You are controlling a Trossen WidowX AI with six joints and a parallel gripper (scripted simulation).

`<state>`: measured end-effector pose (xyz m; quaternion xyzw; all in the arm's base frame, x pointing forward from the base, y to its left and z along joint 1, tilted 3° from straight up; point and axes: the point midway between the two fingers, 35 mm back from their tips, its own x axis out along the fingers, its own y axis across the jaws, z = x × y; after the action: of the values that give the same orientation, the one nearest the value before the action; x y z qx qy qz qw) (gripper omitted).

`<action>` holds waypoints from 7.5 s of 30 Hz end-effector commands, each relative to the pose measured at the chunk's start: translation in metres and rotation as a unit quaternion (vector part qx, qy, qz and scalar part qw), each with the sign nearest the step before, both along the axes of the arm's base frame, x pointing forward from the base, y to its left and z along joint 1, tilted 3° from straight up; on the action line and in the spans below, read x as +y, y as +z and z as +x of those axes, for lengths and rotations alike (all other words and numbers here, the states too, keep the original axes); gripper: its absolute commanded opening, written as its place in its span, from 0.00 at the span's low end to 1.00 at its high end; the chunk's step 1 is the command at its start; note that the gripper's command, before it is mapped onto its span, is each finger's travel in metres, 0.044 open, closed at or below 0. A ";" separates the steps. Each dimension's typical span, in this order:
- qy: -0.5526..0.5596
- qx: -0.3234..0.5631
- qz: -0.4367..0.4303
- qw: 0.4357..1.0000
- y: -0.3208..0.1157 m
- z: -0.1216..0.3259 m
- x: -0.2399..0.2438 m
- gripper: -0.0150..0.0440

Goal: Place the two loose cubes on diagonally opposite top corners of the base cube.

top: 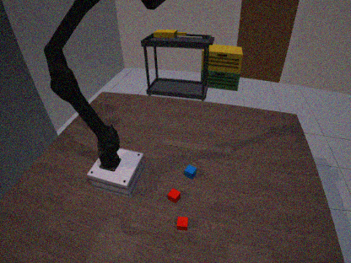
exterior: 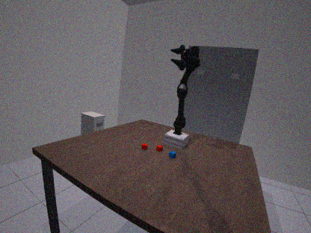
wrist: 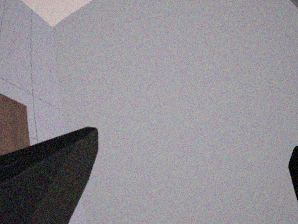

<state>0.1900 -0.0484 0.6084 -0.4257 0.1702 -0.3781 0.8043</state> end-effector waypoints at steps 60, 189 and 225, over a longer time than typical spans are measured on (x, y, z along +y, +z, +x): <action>-0.128 0.324 0.650 0.675 -0.578 0.068 0.011 0.70; -0.379 0.054 0.743 0.548 -0.555 0.111 0.114 0.43; -0.380 0.053 0.744 0.548 -0.583 0.113 0.116 0.43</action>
<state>0.3020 0.0678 0.0262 0.4104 0.5800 -0.3634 0.6026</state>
